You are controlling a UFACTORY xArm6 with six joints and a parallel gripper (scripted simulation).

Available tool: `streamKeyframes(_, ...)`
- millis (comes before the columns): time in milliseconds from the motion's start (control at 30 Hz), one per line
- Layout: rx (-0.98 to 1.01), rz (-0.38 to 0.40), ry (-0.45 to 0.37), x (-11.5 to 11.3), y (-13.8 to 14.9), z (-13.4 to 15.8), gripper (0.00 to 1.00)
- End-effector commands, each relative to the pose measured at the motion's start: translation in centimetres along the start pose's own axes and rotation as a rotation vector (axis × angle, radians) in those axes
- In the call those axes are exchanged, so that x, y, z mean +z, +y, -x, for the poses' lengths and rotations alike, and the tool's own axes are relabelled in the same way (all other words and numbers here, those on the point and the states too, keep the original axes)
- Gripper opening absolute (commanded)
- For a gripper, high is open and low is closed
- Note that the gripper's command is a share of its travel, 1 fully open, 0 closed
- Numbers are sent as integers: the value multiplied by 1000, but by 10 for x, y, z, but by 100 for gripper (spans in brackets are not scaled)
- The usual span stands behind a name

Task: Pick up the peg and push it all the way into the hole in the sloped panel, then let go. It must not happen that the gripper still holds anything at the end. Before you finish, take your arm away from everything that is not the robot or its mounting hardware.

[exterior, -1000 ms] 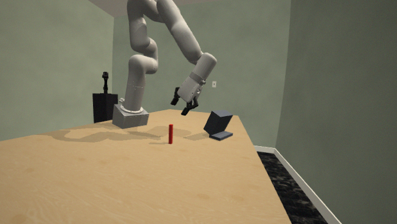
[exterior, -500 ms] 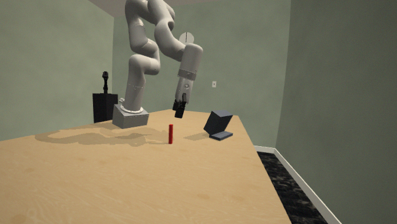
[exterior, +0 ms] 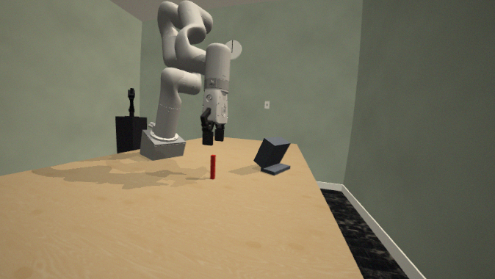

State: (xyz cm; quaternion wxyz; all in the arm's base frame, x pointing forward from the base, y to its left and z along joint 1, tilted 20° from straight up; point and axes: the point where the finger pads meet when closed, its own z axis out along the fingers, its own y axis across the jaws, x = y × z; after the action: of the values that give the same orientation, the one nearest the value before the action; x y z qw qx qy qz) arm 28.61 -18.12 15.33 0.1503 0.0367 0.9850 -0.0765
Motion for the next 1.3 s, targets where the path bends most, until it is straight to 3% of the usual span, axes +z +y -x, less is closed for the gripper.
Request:
streamKeyframes(0,15,-6,-10,-1,-3,1,100)
streamKeyframes(1267,15,-6,-10,50,-3,2,100)
